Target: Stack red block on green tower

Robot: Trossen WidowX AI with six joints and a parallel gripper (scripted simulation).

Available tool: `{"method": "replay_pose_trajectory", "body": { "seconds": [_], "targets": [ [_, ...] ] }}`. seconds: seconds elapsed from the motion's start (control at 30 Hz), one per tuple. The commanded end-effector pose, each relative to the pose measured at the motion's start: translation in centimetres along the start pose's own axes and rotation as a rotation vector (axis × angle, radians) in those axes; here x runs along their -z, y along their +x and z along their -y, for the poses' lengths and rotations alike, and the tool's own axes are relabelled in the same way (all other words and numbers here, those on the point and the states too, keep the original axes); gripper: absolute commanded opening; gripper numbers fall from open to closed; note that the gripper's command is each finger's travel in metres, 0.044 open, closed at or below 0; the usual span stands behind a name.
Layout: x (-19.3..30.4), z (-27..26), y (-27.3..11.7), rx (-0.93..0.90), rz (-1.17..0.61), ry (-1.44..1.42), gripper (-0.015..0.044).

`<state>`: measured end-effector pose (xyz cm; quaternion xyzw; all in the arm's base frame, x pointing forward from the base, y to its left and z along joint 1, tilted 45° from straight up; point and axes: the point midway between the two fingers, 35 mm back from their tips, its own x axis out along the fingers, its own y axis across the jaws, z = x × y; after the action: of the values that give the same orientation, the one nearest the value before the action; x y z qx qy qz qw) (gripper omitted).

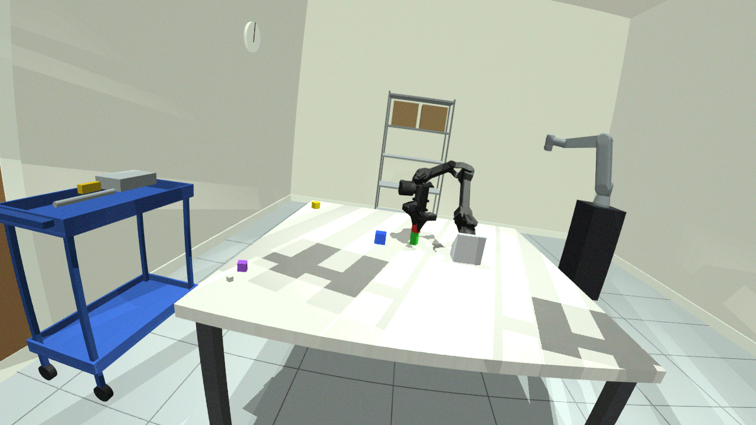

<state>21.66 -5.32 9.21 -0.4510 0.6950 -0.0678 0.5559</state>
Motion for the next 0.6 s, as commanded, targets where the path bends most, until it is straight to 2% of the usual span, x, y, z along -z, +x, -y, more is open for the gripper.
{"method": "replay_pose_trajectory", "body": {
  "seconds": [0.0, 0.07, 0.57],
  "targets": [
    [-0.02, 0.06, -0.05, 0.004, 0.001, -0.002, 0.0],
    [-0.05, 0.08, -0.36, 0.003, 0.001, -0.002, 0.0],
    [-0.03, 0.01, -0.04, 0.0, 0.001, -0.001, 0.0394]
  ]
}}
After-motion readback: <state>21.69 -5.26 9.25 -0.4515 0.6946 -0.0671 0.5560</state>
